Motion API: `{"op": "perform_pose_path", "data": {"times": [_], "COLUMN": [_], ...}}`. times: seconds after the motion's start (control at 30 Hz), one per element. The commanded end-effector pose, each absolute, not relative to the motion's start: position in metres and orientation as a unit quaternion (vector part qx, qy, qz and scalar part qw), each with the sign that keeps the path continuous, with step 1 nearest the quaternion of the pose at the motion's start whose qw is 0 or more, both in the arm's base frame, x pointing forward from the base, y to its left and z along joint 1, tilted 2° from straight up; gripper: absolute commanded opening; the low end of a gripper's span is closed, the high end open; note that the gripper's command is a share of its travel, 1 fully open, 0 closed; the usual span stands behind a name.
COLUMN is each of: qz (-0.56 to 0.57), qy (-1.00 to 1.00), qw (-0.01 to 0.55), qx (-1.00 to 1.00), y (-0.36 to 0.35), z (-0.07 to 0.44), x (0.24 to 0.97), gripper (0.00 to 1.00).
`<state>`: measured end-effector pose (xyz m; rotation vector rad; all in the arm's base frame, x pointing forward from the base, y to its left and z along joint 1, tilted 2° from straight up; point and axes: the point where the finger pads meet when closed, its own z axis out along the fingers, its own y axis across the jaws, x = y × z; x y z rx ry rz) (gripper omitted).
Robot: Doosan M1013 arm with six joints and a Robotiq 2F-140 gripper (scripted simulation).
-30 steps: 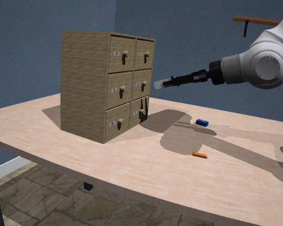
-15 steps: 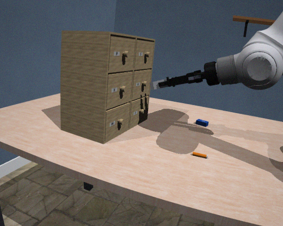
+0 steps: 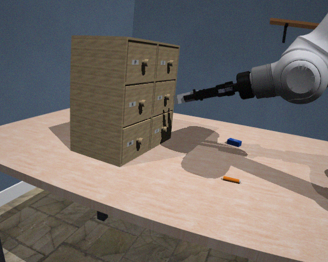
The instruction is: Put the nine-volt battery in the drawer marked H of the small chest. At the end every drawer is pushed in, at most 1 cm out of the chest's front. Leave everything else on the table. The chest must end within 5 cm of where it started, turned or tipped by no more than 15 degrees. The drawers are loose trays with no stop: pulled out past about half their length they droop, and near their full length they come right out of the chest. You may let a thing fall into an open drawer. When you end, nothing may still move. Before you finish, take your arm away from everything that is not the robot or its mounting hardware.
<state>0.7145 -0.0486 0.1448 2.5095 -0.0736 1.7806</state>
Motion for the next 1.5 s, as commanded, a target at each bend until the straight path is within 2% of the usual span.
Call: {"op": "perform_pose_path", "data": {"times": [0.0,1.47], "qz": [0.578,0.578], "qy": [-0.024,-0.024], "qw": [0.032,0.032], "qx": [0.815,0.815], "y": [-0.049,-0.051], "z": [0.145,0.145], "x": [0.715,0.749], "gripper": [0.20,0.20]}}
